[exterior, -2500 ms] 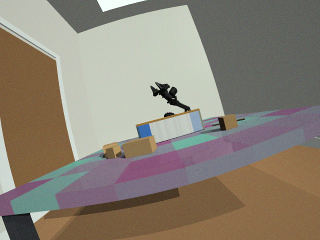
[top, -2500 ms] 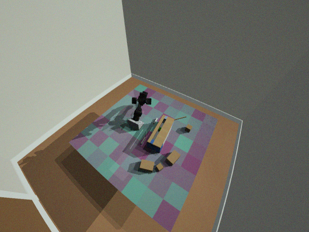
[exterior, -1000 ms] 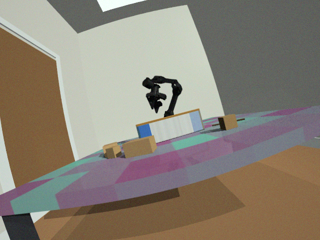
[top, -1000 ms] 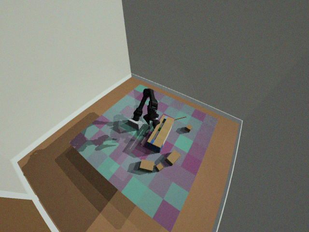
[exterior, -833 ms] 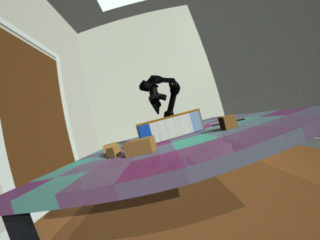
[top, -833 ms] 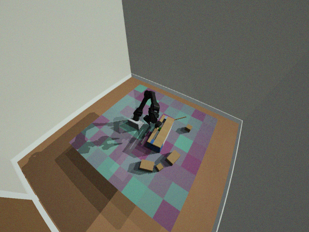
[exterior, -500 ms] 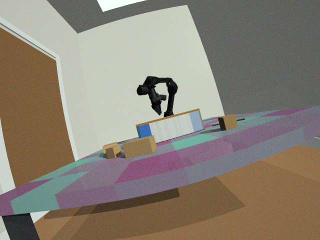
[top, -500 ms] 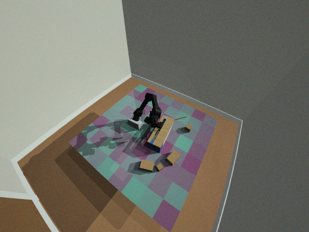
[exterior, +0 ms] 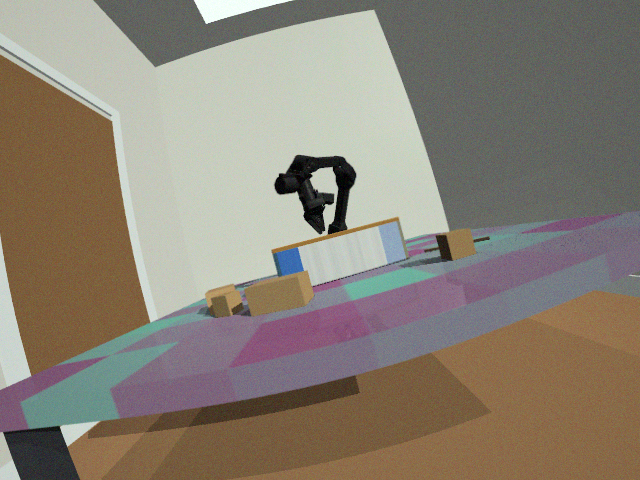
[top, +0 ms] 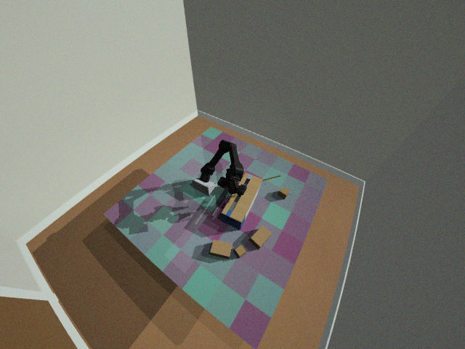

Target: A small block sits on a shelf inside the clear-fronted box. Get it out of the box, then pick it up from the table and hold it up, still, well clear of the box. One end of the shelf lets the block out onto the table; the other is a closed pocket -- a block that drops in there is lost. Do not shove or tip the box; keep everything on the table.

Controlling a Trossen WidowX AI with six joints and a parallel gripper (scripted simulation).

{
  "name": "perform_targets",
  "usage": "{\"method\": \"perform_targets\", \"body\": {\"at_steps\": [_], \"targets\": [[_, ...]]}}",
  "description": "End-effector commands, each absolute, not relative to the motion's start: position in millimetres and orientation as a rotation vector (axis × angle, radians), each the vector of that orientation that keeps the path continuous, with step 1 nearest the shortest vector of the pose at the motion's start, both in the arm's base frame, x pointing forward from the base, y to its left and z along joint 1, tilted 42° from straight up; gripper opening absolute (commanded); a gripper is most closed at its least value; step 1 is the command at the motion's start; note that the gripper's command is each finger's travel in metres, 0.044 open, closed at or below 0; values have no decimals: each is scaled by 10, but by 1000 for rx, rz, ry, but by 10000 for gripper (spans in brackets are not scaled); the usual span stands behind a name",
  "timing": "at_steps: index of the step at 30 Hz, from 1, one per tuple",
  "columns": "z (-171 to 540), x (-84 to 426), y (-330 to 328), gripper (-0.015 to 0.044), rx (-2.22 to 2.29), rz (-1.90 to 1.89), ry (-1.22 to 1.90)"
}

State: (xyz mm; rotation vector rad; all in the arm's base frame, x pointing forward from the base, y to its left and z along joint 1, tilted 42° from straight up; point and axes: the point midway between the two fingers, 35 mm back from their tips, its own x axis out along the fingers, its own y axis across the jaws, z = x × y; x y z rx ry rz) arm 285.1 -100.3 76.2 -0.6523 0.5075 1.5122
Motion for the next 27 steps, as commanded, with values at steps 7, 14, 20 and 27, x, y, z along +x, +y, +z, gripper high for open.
{"method": "perform_targets", "body": {"at_steps": [7,14,20,27], "targets": [[634,2859,-873,400,-645,1524,514],[552,2861,-790,400,-646,1532,518],[483,2859,-719,400,-646,1539,521],[414,2853,-633,400,-646,1546,524]]}}
